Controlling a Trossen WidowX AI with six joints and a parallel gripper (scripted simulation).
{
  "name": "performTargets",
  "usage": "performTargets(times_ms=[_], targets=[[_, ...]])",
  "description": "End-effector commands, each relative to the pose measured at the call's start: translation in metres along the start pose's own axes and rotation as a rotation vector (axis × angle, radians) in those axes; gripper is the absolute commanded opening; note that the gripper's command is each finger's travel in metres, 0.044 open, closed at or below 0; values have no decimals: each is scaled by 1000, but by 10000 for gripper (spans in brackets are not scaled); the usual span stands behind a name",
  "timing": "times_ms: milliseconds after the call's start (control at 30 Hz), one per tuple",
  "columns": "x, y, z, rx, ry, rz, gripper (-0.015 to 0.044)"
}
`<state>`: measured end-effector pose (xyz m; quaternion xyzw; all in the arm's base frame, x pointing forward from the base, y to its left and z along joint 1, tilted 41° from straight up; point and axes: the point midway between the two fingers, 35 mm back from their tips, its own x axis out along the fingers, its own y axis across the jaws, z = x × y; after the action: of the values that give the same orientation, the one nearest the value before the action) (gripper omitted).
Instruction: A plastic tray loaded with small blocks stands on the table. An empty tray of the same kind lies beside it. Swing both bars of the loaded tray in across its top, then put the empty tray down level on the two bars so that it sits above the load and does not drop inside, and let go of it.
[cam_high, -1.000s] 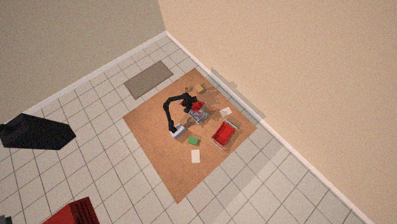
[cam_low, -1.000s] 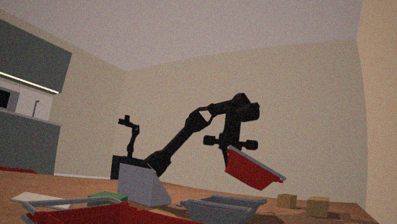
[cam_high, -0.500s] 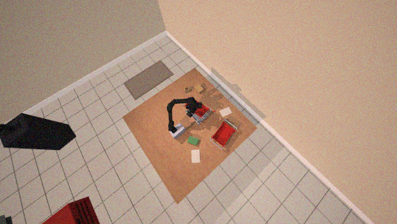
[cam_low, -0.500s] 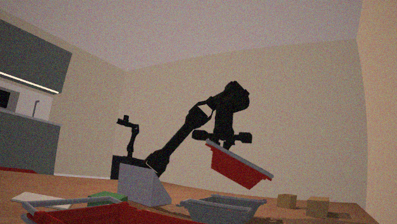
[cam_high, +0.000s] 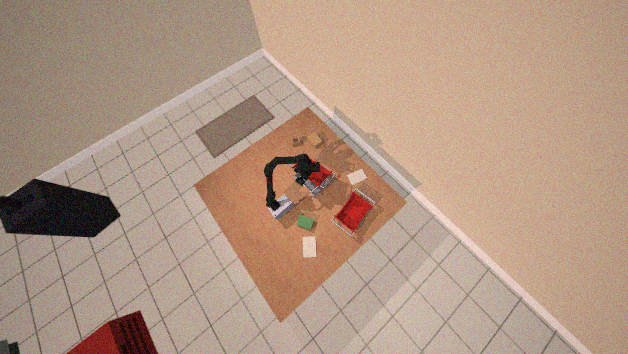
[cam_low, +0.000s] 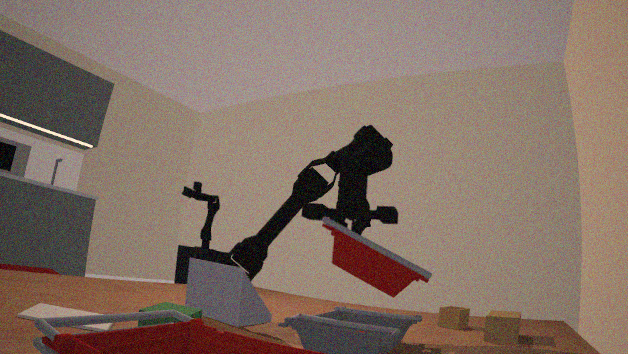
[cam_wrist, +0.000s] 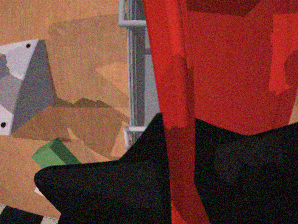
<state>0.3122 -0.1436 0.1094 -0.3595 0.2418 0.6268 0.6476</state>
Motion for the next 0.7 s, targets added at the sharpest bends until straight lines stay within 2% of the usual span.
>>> performTargets(times_ms=[0, 467, 667], targets=[[-5, -1, -1, -3, 5, -18, 0], [-5, -1, -1, -3, 5, -18, 0], [-5, 2, -15, -3, 4, -17, 0]])
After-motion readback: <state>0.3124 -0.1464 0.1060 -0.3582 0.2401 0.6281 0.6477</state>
